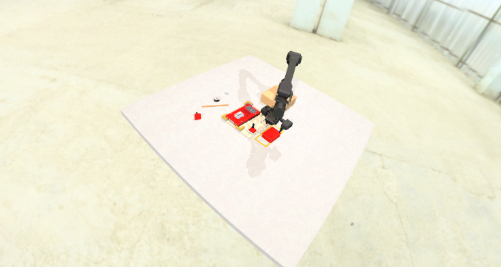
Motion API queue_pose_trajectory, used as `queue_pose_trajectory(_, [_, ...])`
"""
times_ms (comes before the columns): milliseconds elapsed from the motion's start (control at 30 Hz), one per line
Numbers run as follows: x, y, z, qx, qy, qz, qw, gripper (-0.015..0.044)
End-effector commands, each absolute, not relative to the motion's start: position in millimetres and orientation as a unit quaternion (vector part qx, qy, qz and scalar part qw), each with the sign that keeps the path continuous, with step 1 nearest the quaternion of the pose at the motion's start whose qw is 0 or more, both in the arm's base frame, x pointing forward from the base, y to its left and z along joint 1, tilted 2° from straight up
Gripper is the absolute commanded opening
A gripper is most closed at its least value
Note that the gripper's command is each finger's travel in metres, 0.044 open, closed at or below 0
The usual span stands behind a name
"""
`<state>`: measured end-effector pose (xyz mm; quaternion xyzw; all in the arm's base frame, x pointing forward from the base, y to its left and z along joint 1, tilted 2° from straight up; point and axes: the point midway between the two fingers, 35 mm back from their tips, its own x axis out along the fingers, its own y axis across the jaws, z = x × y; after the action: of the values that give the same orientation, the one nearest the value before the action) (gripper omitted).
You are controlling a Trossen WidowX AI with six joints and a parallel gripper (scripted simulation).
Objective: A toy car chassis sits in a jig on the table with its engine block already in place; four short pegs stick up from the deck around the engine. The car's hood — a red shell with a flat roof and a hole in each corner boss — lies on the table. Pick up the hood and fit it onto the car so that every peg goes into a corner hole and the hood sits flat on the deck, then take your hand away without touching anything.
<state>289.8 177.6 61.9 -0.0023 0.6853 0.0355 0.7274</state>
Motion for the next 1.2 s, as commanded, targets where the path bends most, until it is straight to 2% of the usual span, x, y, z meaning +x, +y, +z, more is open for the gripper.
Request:
queue_pose_trajectory(0, [289.3,178.4,57.6,0.000,0.687,0.036,0.726,0.0440])
queue_pose_trajectory(1167, [289.6,179.5,33.2,0.000,0.687,0.036,0.726,0.0440])
